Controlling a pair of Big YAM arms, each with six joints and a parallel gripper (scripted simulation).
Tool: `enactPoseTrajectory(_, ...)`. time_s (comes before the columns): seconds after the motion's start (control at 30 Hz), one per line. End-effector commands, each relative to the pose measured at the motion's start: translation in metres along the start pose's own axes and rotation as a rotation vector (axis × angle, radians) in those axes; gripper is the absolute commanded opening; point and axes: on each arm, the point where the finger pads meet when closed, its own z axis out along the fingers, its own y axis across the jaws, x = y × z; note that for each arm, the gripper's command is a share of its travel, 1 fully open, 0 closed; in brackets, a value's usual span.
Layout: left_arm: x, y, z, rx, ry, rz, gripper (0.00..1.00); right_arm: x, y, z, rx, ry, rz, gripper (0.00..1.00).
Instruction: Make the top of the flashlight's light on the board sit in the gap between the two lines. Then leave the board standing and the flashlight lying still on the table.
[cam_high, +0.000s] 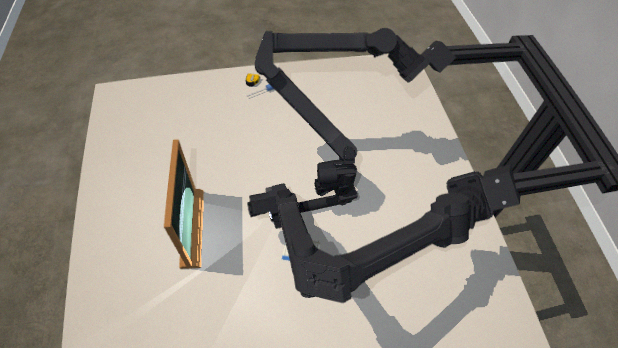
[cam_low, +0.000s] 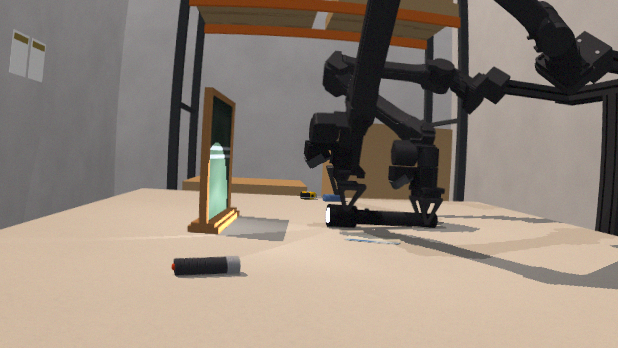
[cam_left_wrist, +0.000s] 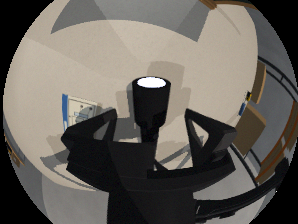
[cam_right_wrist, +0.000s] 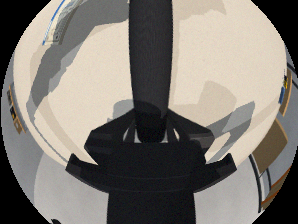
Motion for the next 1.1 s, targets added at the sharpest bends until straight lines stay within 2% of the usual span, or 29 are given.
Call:
enactPoseTrajectory(0.0, 0.0, -0.028, -0.011, 0.029, -0.007, 0.006, 1.0, 0.019, -0.006, -0.003, -0.006, 0.033, -0.039, 0.29)
enactPoseTrajectory(0.23, 0.003, -0.036, -0.005, -0.068, 0.025, -0.021, 1.0, 0.019, -0.006, -0.003, -0.006, 0.033, -0.039, 0.29)
enactPoseTrajectory(0.47, 0.009, -0.047, 0.0, -0.251, 0.047, -0.043, 1.0, 0.019, -0.006, -0.003, -0.006, 0.033, -0.039, 0.29)
enactPoseTrajectory(0.57, 0.008, -0.047, 0.0, -0.285, 0.044, -0.048, 1.0, 0.019, -0.006, -0.003, -0.006, 0.033, -0.039, 0.29)
enactPoseTrajectory(0.83, 0.002, -0.052, -0.004, -0.483, 0.003, -0.027, 1.0, 0.019, -0.006, -0.003, -0.006, 0.033, -0.039, 0.29)
enactPoseTrajectory(1.07, -0.002, -0.058, -0.01, -0.572, -0.032, -0.001, 1.0, 0.019, -0.006, -0.003, -0.006, 0.033, -0.039, 0.29)
